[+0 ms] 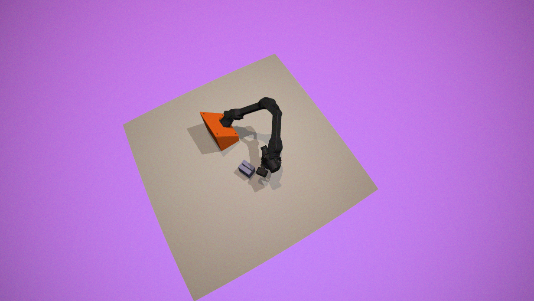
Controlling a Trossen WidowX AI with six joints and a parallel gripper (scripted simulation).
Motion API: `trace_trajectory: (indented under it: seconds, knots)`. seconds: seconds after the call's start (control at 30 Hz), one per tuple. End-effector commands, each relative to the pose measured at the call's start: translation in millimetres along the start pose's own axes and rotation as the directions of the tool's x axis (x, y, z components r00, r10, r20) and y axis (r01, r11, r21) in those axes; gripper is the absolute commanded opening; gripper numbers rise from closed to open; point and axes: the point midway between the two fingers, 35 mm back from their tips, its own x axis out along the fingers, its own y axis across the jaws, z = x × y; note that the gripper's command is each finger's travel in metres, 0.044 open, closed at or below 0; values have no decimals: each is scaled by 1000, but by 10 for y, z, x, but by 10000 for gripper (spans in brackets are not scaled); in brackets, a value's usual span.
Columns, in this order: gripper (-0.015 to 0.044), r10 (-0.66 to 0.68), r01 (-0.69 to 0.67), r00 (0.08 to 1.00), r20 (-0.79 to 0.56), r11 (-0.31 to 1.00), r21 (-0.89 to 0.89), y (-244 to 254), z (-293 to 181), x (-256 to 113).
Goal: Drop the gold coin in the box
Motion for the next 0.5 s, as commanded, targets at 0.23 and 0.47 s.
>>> trace_trajectory:
  seconds: [0.23, 0.47]
  knots:
    - [0, -5, 5, 1000, -9, 1000, -20, 0, 10, -281]
    - [0, -2, 1, 1000, -14, 1000, -28, 13, 0, -459]
